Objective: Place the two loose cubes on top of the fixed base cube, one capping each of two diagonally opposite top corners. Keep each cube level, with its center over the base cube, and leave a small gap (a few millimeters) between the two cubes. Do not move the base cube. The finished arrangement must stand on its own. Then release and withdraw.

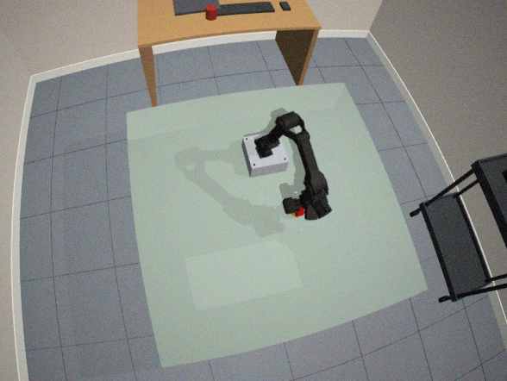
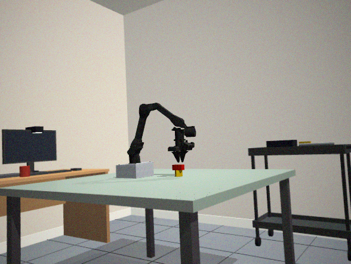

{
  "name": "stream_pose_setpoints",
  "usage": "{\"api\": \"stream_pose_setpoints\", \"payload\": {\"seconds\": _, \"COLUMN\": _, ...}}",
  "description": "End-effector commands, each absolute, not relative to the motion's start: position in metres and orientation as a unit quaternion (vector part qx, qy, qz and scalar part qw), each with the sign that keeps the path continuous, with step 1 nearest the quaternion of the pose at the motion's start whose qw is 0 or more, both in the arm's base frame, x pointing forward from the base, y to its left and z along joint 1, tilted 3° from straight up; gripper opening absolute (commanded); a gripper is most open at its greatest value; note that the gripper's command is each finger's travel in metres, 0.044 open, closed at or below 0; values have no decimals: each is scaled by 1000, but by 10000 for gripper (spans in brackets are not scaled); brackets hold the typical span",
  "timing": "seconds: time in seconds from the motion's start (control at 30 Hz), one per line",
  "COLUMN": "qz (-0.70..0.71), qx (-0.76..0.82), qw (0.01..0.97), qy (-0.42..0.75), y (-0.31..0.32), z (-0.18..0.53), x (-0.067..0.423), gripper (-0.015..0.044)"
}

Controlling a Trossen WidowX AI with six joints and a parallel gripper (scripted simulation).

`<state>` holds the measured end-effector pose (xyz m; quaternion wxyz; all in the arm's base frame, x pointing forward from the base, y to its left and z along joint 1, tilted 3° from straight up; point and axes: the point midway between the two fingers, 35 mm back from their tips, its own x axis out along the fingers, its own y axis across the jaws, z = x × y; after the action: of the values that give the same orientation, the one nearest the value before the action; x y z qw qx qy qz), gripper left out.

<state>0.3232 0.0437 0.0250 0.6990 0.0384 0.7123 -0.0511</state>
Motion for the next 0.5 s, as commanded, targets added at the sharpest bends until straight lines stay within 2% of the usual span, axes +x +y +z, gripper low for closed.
{"api": "stream_pose_setpoints", "payload": {"seconds": 0.0, "qz": -51, "qx": 39, "qw": 700, "qy": 711, "y": 44, "z": 33, "x": 324, "gripper": 205}}
{"api": "stream_pose_setpoints", "payload": {"seconds": 0.47, "qz": -51, "qx": 39, "qw": 700, "qy": 711, "y": 44, "z": 54, "x": 324, "gripper": 205}}
